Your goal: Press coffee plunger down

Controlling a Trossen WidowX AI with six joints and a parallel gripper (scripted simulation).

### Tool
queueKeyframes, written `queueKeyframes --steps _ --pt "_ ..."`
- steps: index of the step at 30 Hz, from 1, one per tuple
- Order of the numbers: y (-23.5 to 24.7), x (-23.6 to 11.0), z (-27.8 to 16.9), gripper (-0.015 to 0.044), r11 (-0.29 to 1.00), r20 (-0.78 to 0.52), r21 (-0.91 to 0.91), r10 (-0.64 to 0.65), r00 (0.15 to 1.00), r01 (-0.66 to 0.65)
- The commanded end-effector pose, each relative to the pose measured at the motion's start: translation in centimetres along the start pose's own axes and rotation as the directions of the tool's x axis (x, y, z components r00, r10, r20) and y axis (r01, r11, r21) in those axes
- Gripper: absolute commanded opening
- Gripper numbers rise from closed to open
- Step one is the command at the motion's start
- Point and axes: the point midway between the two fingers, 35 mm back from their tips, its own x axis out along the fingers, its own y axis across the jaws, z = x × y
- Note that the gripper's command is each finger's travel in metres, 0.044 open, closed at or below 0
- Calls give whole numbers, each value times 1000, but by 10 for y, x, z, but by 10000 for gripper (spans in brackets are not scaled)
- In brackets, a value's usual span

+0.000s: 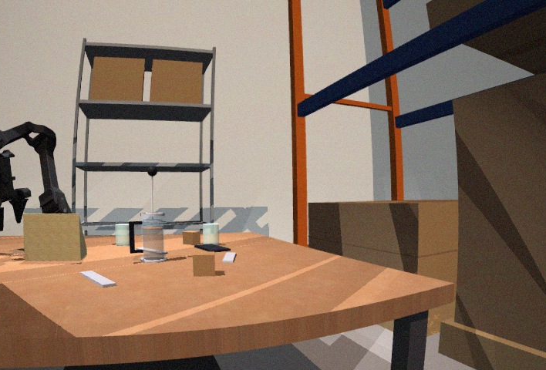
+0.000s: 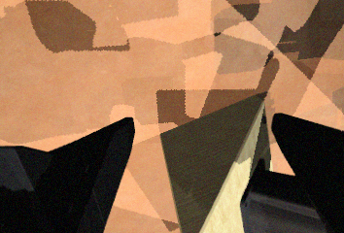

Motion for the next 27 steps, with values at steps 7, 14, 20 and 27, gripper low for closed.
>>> queueKeyframes --steps 7,14,20,27 --pt "12 -16 -13 440 988 19 -114 103 994 -101" --pt "35 -45 -50 440 880 -23 -391 282 959 -268" --pt "54 -90 -116 440 544 -189 -705 473 860 -455" --pt "43 -143 -208 440 -86 -444 -871 556 702 -483"
